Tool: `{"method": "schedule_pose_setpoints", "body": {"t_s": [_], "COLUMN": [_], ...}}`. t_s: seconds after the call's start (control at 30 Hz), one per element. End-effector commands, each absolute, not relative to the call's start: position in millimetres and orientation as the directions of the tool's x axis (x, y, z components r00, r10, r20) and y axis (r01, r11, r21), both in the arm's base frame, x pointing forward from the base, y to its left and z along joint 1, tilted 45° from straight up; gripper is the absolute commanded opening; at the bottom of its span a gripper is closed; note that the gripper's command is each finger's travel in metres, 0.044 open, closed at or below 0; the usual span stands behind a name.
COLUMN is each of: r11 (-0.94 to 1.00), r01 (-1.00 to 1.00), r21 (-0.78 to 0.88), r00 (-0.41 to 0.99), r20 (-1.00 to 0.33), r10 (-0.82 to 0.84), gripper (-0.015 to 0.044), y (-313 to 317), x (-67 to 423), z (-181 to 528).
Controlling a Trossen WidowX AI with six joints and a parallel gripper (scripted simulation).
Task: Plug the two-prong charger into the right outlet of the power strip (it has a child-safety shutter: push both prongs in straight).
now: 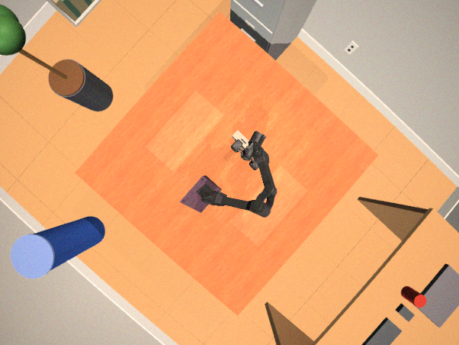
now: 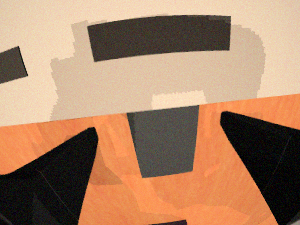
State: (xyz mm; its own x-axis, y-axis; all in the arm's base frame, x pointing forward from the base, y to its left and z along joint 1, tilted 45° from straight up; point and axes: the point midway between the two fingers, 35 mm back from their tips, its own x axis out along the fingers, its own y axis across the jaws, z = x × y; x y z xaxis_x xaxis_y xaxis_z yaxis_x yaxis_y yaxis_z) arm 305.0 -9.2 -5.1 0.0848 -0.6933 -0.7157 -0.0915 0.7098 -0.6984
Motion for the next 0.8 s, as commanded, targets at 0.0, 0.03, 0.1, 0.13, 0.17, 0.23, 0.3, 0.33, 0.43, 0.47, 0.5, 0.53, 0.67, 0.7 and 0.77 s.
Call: {"method": "schedule_pose_setpoints", "body": {"t_s": [0.0, 0.03, 0.1, 0.13, 0.17, 0.23, 0.3, 0.33, 0.43, 0.47, 0.5, 0.53, 0.67, 0.7, 0.77], "r11": [0.707, 0.707, 0.707, 0.707, 0.707, 0.707, 0.707, 0.707, 0.707, 0.707, 0.707, 0.707, 0.707, 0.707, 0.707], "r01": [-0.087, -0.086, -0.086, -0.086, -0.086, -0.086, -0.086, -0.086, -0.086, -0.086, -0.086, -0.087, -0.087, -0.087, -0.087], "r21": [-0.702, -0.702, -0.702, -0.702, -0.702, -0.702, -0.702, -0.702, -0.702, -0.702, -0.702, -0.702, -0.702, -0.702, -0.702], "r00": [0.087, 0.087, 0.088, 0.088, 0.088, 0.088, 0.088, 0.088, 0.088, 0.087, 0.087, 0.087, 0.087, 0.087, 0.087], "r20": [-0.712, -0.712, -0.712, -0.712, -0.712, -0.712, -0.712, -0.712, -0.712, -0.712, -0.712, -0.712, -0.712, -0.712, -0.712], "r10": [-0.697, -0.697, -0.696, -0.696, -0.696, -0.696, -0.696, -0.696, -0.696, -0.696, -0.696, -0.696, -0.696, -0.696, -0.696], "gripper": [0.0440, 0.0440, 0.0440, 0.0440, 0.0440, 0.0440, 0.0440, 0.0440, 0.0440, 0.0440, 0.0440, 0.0440, 0.0440, 0.0440, 0.0440], "y": [-10.2, -10.3, -10.3, -10.3, -10.4, -10.5, -10.7, -10.9, -11.3, -11.5, -11.6, -11.8, -12.4, -12.6, -12.9], "x": [302.7, 302.5, 302.3, 302.1, 301.8, 300.5, 298.5, 297.4, 294.0, 292.8, 291.7, 290.5, 286.0, 284.8, 282.5], "z": [-5.6, -5.6, -5.6, -5.6, -5.6, -5.7, -5.7, -5.8, -5.9, -5.9, -6.0, -6.0, -6.2, -6.3, -6.4]}}
